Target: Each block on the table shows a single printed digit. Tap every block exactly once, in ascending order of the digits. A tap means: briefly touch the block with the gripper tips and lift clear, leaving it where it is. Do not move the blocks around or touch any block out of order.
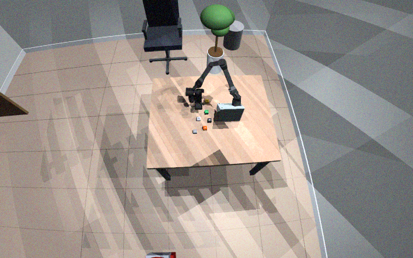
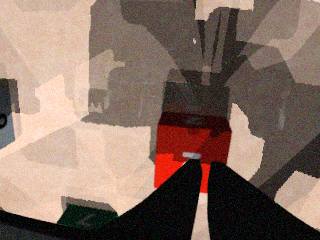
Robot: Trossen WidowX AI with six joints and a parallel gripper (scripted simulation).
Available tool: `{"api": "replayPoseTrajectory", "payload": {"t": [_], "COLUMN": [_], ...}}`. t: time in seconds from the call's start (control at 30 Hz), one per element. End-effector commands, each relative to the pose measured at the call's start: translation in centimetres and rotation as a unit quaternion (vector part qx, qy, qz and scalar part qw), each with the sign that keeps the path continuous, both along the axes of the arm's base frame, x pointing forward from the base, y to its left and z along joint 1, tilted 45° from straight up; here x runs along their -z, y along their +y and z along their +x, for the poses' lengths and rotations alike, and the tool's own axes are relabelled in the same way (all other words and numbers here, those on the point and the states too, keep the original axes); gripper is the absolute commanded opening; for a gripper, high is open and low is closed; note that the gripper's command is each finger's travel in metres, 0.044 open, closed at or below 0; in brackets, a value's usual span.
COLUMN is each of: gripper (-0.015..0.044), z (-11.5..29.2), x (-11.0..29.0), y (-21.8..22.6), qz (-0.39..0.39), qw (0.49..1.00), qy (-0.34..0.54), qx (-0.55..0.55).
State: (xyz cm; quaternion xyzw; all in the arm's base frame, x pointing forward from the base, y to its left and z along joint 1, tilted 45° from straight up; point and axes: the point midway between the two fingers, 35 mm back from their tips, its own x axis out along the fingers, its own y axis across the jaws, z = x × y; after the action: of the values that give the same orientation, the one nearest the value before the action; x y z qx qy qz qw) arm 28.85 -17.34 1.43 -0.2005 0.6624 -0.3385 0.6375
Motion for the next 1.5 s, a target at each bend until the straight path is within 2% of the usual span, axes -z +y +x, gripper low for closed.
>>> {"api": "replayPoseTrajectory", "payload": {"t": [0.0, 0.5, 0.63, 0.8, 1.0, 1.17, 1.47], "gripper": [0.0020, 0.0020, 0.0020, 0.0020, 0.0020, 0.0020, 0.0020], "z": [-0.4, -0.5, -0.2, -0.1, 0.9, 0.7, -7.7], "x": [0.8, 1.6, -0.4, -0.7, -6.0, -6.3, -9.1], "y": [-0.5, -1.3, 0.7, 1.0, 6.3, 6.5, 5.0], "qz": [-0.001, -0.001, -0.001, -0.001, 0.001, 0.001, 0.001], "qw": [1.000, 1.000, 1.000, 1.000, 1.000, 1.000, 1.000], "qy": [0.010, 0.010, 0.009, 0.010, 0.009, 0.010, 0.012], "qx": [-0.001, -0.001, -0.001, -0.001, -0.001, -0.001, -0.001]}}
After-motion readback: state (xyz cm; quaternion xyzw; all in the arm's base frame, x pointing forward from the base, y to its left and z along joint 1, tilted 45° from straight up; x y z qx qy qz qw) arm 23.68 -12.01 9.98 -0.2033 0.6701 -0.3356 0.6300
